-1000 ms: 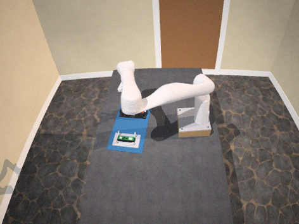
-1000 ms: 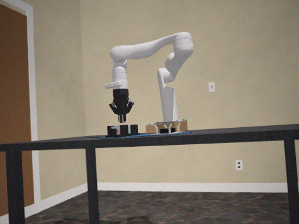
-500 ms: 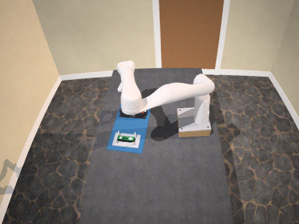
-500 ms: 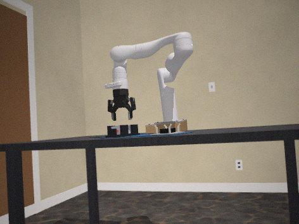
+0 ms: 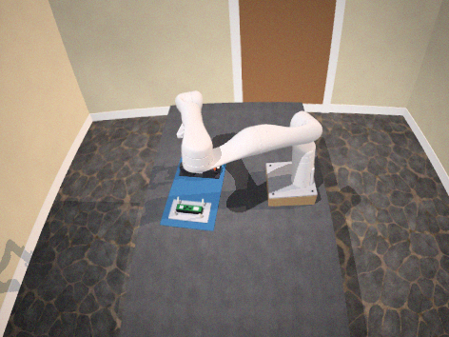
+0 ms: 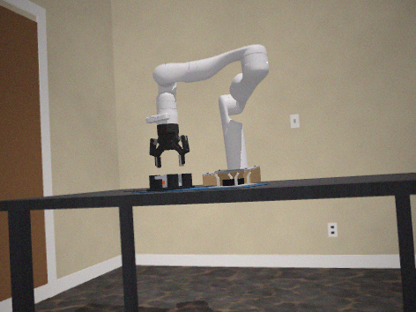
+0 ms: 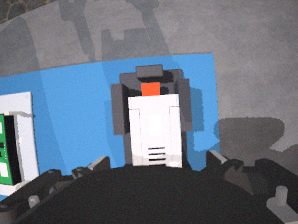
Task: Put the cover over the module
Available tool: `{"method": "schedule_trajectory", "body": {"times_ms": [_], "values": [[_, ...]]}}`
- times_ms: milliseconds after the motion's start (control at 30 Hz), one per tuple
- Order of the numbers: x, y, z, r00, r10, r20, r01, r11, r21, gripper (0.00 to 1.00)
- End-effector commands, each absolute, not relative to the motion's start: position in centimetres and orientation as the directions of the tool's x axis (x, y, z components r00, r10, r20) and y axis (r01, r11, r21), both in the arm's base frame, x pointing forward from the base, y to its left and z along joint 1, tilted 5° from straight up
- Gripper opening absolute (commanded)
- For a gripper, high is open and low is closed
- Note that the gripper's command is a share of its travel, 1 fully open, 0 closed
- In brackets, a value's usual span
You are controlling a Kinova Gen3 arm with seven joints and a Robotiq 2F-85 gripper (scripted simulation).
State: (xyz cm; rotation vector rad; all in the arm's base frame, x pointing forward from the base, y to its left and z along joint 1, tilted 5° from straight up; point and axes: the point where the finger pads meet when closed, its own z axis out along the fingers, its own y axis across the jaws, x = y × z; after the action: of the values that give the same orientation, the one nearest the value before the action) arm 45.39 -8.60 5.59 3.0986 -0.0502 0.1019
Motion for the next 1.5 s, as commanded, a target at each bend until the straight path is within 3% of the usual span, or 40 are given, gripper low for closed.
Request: {"method": "schedule_trajectory", "body": {"times_ms": [0, 333, 1133, 1167, 1467], "values": [[45.4, -8.6, 5.7, 0.997, -0.031, 0.068, -0.034, -0.999, 0.040, 1.00], [46.1, -8.4, 0.7, 0.997, -0.032, 0.074, -0.034, -0.999, 0.035, 1.00], [46.1, -8.5, 0.3, 0.997, -0.032, 0.074, -0.034, -0.999, 0.035, 1.00], [46.0, -8.3, 0.5, 0.997, -0.041, 0.071, -0.043, -0.999, 0.032, 0.70], [46.0, -8.3, 0.5, 0.997, -0.041, 0.071, -0.043, -0.999, 0.032, 0.70]]}}
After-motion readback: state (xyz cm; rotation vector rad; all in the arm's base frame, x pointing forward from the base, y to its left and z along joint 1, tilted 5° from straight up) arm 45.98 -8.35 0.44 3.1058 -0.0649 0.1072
